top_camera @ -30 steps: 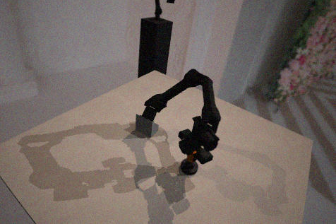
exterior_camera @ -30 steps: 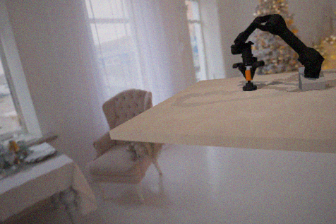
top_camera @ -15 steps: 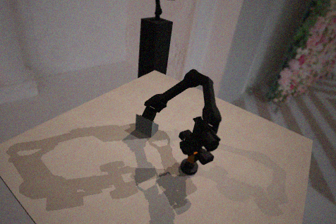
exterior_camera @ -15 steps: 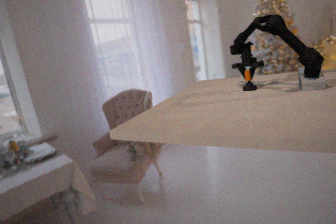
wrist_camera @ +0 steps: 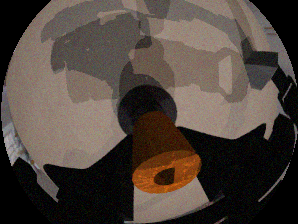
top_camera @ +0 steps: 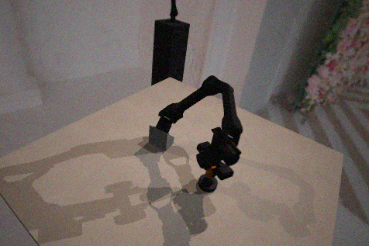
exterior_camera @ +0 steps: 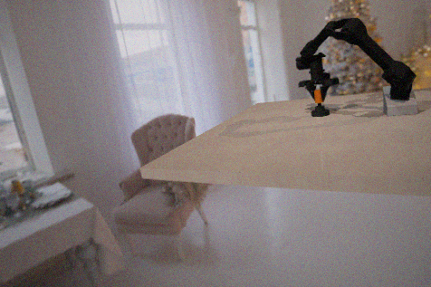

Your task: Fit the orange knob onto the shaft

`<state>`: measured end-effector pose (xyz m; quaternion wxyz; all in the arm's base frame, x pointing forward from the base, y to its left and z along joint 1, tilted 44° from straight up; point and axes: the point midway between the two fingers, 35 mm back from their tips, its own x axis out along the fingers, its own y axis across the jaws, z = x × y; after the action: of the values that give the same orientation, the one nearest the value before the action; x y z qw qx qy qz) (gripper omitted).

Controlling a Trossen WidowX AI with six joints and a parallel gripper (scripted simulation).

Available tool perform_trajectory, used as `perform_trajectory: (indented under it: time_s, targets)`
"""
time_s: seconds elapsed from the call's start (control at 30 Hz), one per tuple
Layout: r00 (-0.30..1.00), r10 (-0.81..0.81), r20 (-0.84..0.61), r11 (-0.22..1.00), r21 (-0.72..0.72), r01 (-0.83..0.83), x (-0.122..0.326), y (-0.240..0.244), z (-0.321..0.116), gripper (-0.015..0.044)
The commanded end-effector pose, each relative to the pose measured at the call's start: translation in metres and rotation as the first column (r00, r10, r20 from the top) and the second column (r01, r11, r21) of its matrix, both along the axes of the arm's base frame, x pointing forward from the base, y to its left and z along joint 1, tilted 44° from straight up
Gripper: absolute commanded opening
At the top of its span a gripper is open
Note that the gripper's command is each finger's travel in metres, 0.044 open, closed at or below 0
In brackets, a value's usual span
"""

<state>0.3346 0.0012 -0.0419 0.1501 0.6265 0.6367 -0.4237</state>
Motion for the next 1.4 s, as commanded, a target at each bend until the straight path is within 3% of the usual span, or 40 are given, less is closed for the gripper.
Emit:
perform_trajectory:
  time_s: [0.0, 1.37]
  targets:
    - [0.993, -0.089, -0.078, 0.996, -0.026, 0.087, -0.002, -0.0024, 0.0011, 0.0]
    - [0.987, -0.12, -0.104, 0.993, -0.036, 0.117, 0.0013, -0.0002, -0.001, 0.0]
